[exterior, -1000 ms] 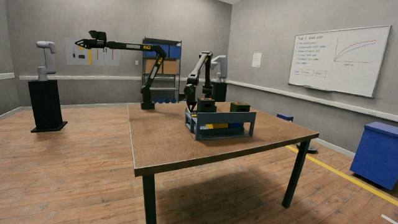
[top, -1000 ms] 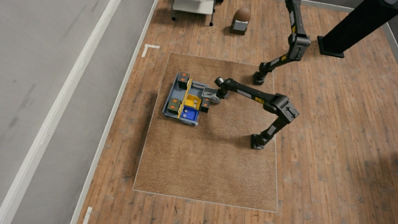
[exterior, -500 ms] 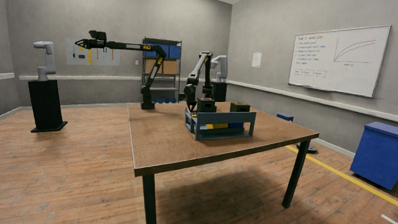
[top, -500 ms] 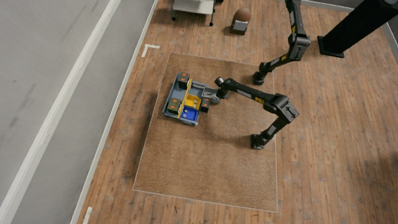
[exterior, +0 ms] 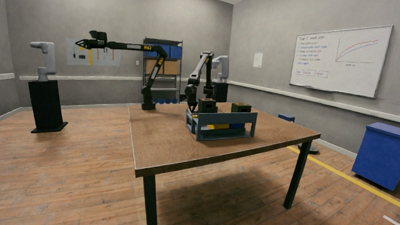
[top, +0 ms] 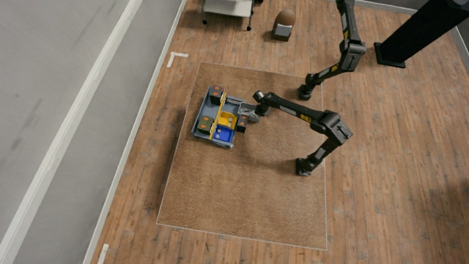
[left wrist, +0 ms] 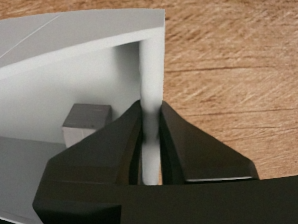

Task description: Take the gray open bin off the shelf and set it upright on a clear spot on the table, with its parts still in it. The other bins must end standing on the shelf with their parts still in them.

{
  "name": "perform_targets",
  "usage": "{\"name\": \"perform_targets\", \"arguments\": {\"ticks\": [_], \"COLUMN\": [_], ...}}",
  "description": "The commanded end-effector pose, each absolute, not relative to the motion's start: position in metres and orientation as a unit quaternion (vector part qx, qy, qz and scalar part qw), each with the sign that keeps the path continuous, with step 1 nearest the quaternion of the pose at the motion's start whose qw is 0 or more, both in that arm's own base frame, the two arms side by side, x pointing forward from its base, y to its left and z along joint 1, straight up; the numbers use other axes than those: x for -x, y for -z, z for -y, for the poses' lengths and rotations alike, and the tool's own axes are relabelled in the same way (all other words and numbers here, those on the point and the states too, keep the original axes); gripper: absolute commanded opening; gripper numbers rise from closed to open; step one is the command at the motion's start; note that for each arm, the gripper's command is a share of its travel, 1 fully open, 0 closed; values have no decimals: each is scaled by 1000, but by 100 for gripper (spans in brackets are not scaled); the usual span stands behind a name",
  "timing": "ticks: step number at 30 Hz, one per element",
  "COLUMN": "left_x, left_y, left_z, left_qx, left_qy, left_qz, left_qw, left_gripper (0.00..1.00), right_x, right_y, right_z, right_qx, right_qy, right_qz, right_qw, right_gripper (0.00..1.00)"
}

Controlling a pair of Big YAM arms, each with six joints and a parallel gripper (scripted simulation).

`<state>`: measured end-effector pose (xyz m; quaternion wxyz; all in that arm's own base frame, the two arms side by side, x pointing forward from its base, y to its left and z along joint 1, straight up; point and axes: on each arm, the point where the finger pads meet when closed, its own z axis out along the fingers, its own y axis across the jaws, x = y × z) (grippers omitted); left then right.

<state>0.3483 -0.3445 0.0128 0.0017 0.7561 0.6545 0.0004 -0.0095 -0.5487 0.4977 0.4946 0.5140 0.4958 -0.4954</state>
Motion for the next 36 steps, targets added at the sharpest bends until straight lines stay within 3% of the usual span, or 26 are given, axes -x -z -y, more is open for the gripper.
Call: {"name": "perform_targets", "arguments": {"ticks": [1,36], "left_x": [-354,-351], "left_y": [-31,3], "left_z": [357,352], "left_qx": [-757,-757], "left_qy": [-4,-3], "left_qz": [-653,-653], "left_qw": [33,11], "left_gripper": [0,0], "right_x": [14,14], "right_y": [-501,-501], "right_z": [545,545], "right_qx": [-506,-506], "right_qy": [506,506], "right_qz": [-494,-494], "right_qw": [494,494], "right_gripper": [100,100]}}
